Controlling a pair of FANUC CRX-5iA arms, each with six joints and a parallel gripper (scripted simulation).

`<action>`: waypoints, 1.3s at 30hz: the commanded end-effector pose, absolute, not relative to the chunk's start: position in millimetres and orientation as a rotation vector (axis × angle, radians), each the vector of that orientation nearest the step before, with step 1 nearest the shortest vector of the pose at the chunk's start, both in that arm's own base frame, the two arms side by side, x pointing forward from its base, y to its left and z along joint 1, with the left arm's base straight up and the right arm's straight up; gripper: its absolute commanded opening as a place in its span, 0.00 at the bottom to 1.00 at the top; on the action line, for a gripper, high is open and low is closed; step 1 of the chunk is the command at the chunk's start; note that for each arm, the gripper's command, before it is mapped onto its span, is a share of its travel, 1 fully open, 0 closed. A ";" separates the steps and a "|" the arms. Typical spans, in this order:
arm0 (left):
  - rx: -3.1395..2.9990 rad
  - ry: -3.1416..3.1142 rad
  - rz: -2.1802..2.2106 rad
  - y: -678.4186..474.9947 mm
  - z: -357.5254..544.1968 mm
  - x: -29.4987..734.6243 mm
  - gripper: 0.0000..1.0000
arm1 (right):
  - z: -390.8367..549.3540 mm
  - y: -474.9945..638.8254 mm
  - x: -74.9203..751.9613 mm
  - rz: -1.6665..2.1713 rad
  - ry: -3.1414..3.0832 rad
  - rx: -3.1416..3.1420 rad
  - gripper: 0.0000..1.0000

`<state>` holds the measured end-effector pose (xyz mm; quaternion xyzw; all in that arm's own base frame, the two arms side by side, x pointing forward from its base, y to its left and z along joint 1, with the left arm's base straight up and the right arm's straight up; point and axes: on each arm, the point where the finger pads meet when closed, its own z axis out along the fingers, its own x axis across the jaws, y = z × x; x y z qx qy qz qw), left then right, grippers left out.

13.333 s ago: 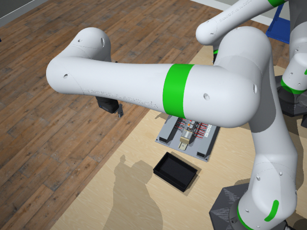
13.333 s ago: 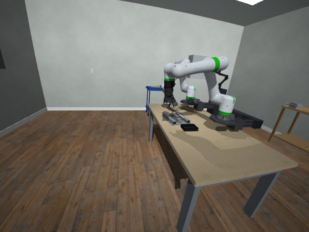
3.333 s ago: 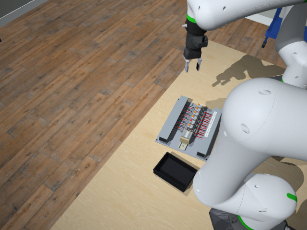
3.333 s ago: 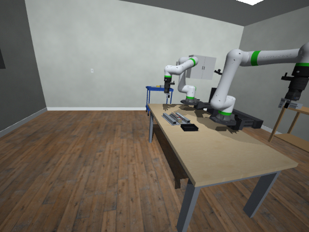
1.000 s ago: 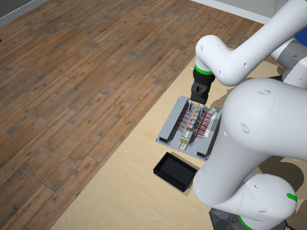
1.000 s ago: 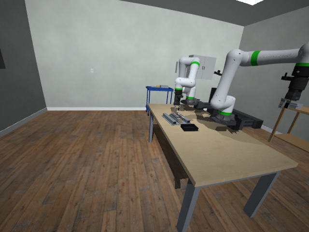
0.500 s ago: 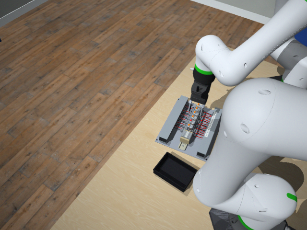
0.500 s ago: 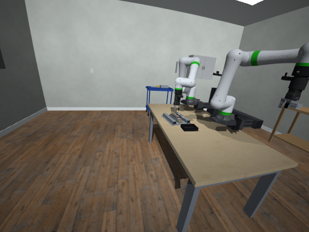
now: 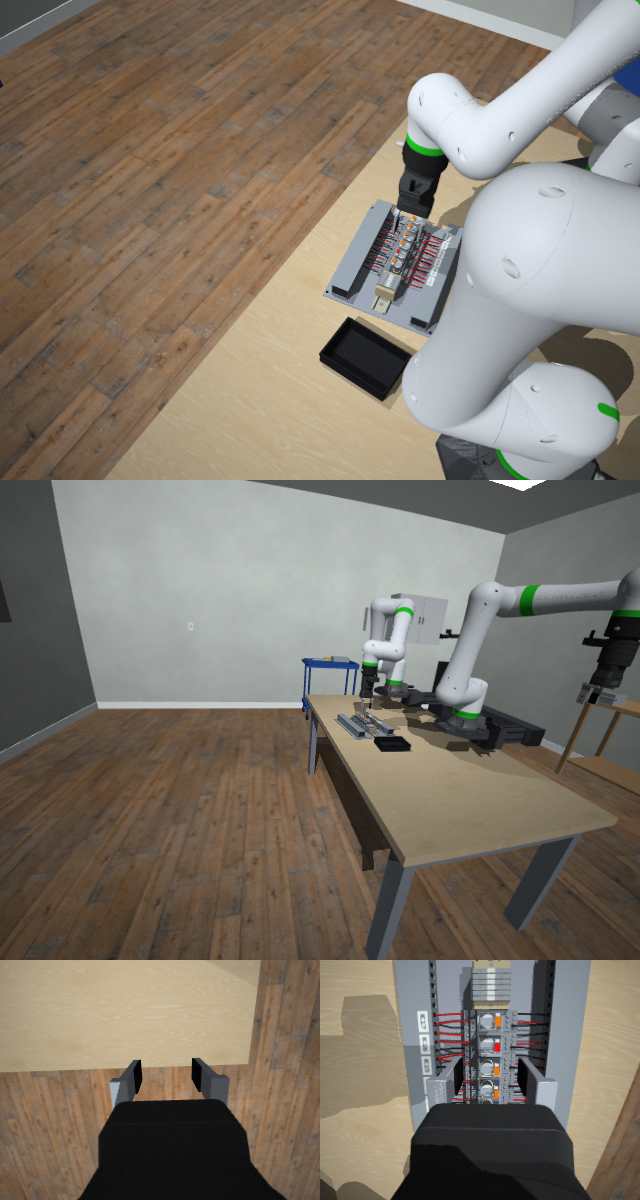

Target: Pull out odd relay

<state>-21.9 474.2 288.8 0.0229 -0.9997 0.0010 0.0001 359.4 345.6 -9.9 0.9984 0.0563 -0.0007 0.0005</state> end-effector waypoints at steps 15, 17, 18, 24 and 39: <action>0.072 -3.141 0.000 474.5 289.7 -21.7 1.00 | -9.1 302.7 364.9 0.000 0.177 3.137 0.98; 0.072 -3.141 0.000 474.5 289.7 -21.7 1.00 | -9.1 296.6 365.6 0.000 0.177 3.137 0.98; 0.072 -3.141 0.000 474.5 289.7 -21.7 1.00 | -9.1 290.8 366.2 0.000 0.177 3.137 0.98; 0.072 -3.141 0.000 474.5 289.7 -21.7 1.00 | -9.1 264.7 369.2 0.000 0.177 3.137 0.98; 0.072 -3.141 0.000 474.5 289.7 -21.7 1.00 | -9.1 258.7 369.8 0.000 0.177 3.137 0.98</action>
